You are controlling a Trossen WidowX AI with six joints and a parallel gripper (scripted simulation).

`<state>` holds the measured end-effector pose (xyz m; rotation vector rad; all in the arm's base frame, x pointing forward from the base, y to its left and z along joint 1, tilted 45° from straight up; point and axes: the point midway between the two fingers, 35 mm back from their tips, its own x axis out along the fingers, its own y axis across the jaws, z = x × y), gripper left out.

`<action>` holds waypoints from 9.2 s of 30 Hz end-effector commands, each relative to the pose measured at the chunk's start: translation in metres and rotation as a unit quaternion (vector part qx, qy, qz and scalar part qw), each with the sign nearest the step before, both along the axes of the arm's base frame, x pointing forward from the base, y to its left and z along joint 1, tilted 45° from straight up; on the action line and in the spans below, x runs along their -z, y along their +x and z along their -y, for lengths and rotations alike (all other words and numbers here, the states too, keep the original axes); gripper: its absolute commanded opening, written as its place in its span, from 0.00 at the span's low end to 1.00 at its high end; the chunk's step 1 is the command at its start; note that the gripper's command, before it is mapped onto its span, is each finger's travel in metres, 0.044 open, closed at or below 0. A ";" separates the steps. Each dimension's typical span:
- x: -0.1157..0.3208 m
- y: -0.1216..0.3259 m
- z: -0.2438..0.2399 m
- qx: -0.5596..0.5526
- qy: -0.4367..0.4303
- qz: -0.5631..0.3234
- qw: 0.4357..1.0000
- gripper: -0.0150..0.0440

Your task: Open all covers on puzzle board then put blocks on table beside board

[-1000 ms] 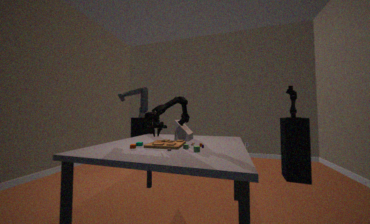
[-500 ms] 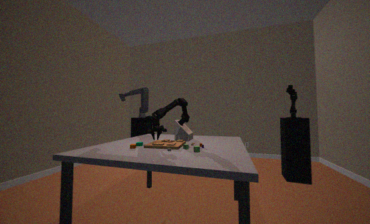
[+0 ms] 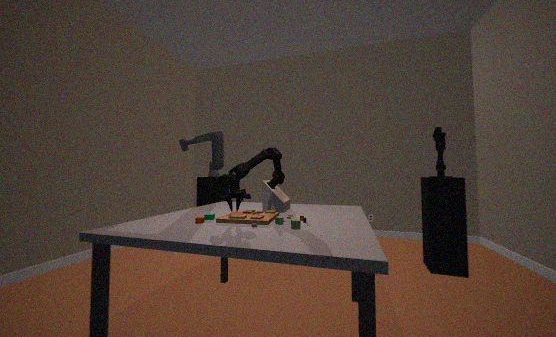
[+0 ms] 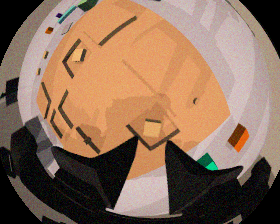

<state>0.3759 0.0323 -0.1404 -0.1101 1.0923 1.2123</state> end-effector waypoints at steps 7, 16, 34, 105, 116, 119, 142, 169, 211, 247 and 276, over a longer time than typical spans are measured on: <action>0.000 -0.001 -0.001 0.002 0.003 -0.002 1.000 0.50; 0.000 -0.001 -0.001 0.002 0.003 -0.002 1.000 0.50; 0.012 -0.001 -0.013 0.002 0.003 -0.002 1.000 0.50; -0.009 0.001 0.008 0.002 0.002 -0.001 1.000 0.39; -0.022 0.003 0.022 0.002 0.002 -0.001 1.000 0.39; -0.028 0.003 0.027 0.002 0.002 -0.001 1.000 0.39; -0.018 -0.008 0.078 0.004 -0.005 -0.001 1.000 0.39; 0.044 -0.058 0.149 0.003 -0.007 -0.002 1.000 0.39; 0.097 -0.070 0.122 0.003 -0.005 -0.001 1.000 0.39; 0.133 -0.077 0.084 0.002 -0.002 -0.001 1.000 0.39; 0.097 -0.071 0.121 0.001 -0.005 0.000 1.000 1.00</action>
